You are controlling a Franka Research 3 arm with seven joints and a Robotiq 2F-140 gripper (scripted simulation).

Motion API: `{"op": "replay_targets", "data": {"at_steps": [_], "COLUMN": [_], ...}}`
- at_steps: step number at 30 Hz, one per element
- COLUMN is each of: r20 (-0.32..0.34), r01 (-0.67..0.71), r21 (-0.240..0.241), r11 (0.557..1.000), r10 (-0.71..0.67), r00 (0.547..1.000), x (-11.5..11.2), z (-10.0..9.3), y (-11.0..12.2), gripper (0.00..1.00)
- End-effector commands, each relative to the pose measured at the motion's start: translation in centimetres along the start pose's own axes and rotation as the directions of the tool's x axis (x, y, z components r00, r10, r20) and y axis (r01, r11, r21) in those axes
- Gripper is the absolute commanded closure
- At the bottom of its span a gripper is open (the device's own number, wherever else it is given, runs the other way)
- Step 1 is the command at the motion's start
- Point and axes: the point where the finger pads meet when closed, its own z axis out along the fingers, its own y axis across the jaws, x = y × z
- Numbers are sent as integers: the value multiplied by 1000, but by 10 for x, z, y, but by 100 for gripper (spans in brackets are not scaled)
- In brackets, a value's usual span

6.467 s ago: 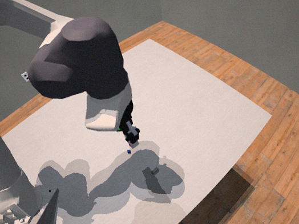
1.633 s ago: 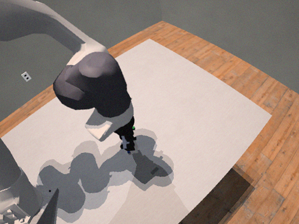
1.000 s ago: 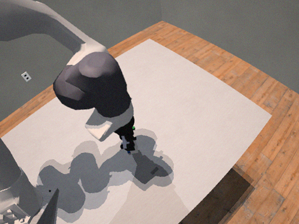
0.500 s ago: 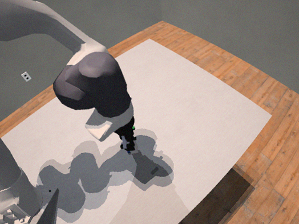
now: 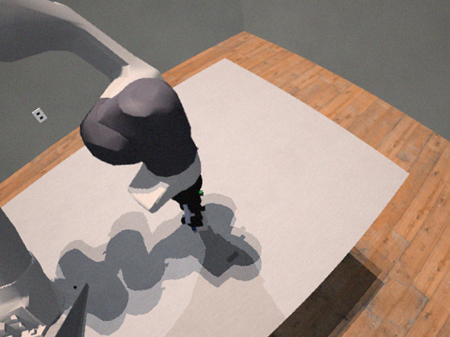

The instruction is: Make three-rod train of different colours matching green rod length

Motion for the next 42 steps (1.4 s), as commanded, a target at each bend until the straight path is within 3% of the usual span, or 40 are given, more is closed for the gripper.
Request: {"op": "replay_targets", "data": {"at_steps": [1, 42], "r20": [1, 1], "r01": [2, 2], "r21": [0, 0], "r11": [1000, 1000], "r10": [-2, -2], "r00": [1000, 1000], "x": [0, 1], "z": [0, 3], "y": [1, 1], "gripper": [97, 97]}}
